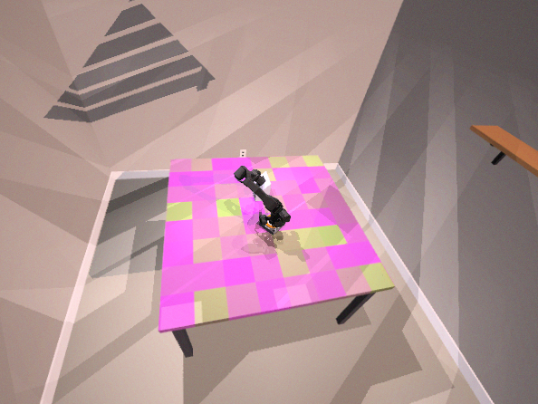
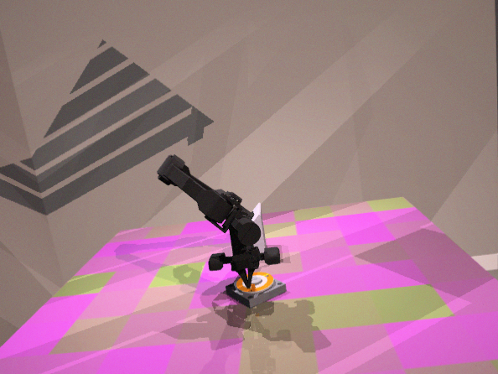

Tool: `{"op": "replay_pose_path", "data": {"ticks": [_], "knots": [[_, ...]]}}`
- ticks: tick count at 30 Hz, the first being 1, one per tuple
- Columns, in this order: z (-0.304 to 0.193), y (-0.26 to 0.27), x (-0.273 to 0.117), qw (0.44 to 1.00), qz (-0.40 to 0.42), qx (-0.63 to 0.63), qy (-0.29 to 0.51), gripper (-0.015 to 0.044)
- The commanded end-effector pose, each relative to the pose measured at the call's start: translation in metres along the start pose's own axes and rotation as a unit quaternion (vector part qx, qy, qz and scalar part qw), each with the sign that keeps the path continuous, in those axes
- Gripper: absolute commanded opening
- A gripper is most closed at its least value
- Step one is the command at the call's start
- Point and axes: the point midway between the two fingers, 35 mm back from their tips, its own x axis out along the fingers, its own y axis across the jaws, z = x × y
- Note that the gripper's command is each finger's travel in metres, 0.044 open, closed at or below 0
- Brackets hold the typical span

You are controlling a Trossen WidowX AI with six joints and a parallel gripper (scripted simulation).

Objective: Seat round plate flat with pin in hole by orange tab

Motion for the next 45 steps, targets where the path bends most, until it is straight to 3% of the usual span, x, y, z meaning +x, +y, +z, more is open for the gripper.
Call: {"op": "replay_pose_path", "data": {"ticks": [1, 45], "knots": [[0.000, 0.006, 0.002, 1.000, 0.002, 0.001, 0.003, 0.0000], [-0.010, 0.041, 0.000, 1.000, 0.003, 0.001, 0.003, 0.0000]]}}
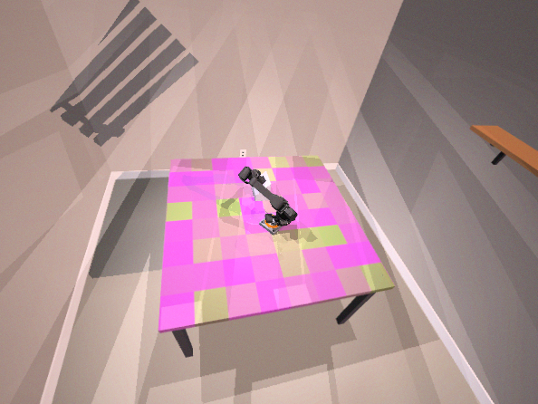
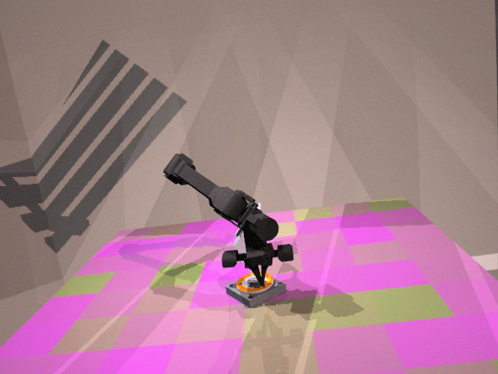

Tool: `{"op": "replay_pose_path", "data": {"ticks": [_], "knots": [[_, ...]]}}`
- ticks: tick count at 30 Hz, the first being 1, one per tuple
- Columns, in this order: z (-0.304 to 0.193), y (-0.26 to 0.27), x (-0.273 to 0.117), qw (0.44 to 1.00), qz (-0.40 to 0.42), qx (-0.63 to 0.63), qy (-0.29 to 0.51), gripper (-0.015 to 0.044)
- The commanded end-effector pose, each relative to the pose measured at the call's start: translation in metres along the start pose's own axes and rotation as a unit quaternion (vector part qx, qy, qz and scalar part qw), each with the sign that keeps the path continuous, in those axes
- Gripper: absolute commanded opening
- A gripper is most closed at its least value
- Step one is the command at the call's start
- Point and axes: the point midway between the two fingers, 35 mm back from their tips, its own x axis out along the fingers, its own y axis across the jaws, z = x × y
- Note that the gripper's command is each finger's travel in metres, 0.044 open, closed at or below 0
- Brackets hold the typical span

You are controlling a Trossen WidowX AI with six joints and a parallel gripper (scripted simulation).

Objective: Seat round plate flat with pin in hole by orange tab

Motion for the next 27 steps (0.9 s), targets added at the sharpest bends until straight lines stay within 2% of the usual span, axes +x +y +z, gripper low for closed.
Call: {"op": "replay_pose_path", "data": {"ticks": [1, 27], "knots": [[-0.006, 0.006, 0.003, 1.000, 0.001, -0.002, 0.006, 0.0000], [-0.025, 0.022, 0.001, 1.000, 0.002, -0.002, 0.006, 0.0000]]}}
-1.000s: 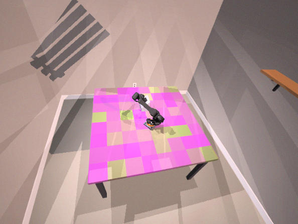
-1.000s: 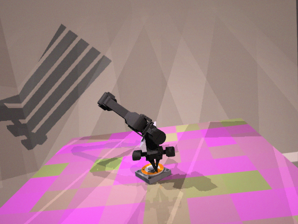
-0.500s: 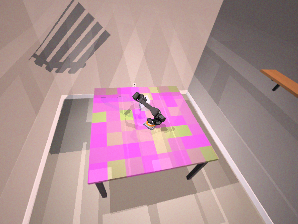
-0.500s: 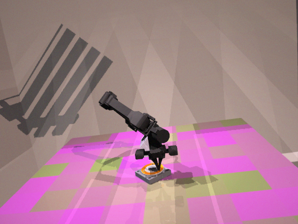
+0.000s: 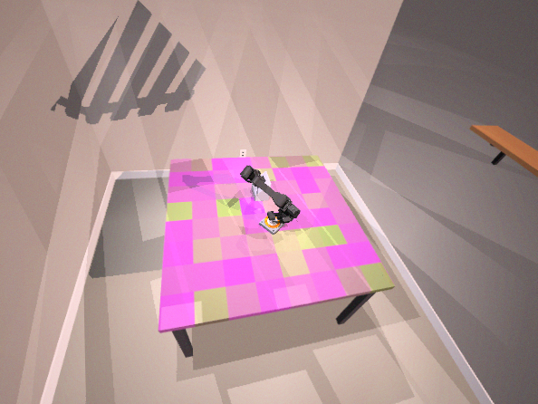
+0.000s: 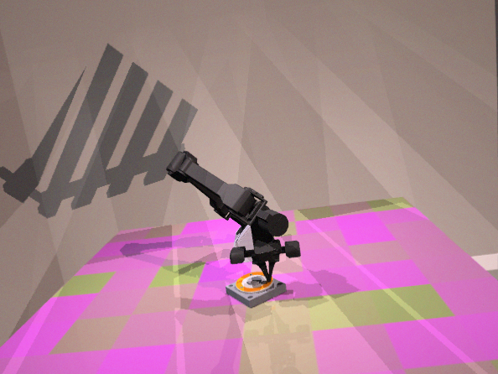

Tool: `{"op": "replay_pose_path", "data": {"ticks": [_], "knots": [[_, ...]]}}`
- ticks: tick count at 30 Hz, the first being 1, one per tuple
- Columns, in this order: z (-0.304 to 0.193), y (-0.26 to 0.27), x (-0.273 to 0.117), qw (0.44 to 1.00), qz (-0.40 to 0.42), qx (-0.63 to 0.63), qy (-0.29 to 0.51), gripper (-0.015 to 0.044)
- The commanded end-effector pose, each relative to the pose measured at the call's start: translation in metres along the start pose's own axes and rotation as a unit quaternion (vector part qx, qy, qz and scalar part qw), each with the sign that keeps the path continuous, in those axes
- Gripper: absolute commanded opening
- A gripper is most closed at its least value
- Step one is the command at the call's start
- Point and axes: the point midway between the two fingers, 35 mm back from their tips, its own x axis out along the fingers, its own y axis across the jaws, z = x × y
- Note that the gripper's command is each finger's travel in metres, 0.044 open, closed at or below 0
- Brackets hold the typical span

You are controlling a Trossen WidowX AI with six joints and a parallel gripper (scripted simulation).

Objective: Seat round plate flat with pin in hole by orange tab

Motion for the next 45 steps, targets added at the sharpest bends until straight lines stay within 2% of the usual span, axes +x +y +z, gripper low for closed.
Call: {"op": "replay_pose_path", "data": {"ticks": [1, 45], "knots": [[-0.008, 0.002, 0.002, 1.000, 0.000, -0.001, 0.006, 0.0000], [-0.045, 0.007, -0.001, 1.000, 0.000, -0.002, 0.007, 0.0000]]}}
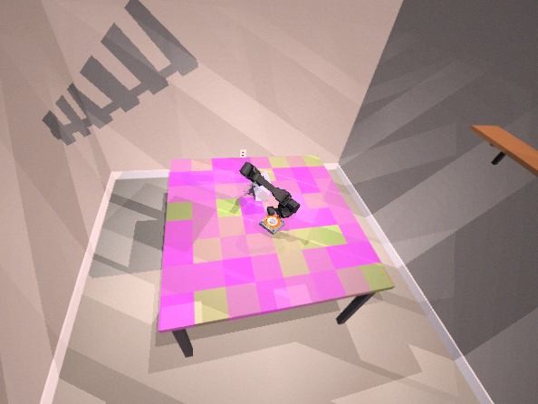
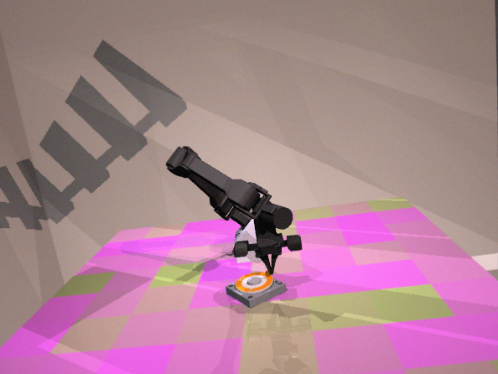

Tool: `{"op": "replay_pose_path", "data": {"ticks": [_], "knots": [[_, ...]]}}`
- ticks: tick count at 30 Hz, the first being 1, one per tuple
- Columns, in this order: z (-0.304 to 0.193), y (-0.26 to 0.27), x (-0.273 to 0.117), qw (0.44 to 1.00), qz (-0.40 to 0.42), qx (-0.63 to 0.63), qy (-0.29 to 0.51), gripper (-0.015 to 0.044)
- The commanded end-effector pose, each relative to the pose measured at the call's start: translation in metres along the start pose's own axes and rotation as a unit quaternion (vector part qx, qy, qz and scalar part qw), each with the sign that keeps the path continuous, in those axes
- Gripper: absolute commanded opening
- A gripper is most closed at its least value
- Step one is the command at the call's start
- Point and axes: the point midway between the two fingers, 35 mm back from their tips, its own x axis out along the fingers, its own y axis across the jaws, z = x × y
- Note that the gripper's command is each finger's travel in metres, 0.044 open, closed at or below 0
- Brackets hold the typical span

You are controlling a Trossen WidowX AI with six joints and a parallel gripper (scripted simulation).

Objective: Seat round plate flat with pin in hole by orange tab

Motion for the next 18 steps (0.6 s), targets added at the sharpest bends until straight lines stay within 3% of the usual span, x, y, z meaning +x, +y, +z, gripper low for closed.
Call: {"op": "replay_pose_path", "data": {"ticks": [1, 10, 18], "knots": [[-0.006, -0.001, 0.001, 1.000, 0.000, 0.000, 0.005, 0.0000], [-0.010, -0.002, 0.001, 1.000, 0.000, 0.000, 0.005, 0.0000], [-0.012, -0.002, -0.039, 1.000, 0.001, 0.000, 0.005, 0.0000]]}}
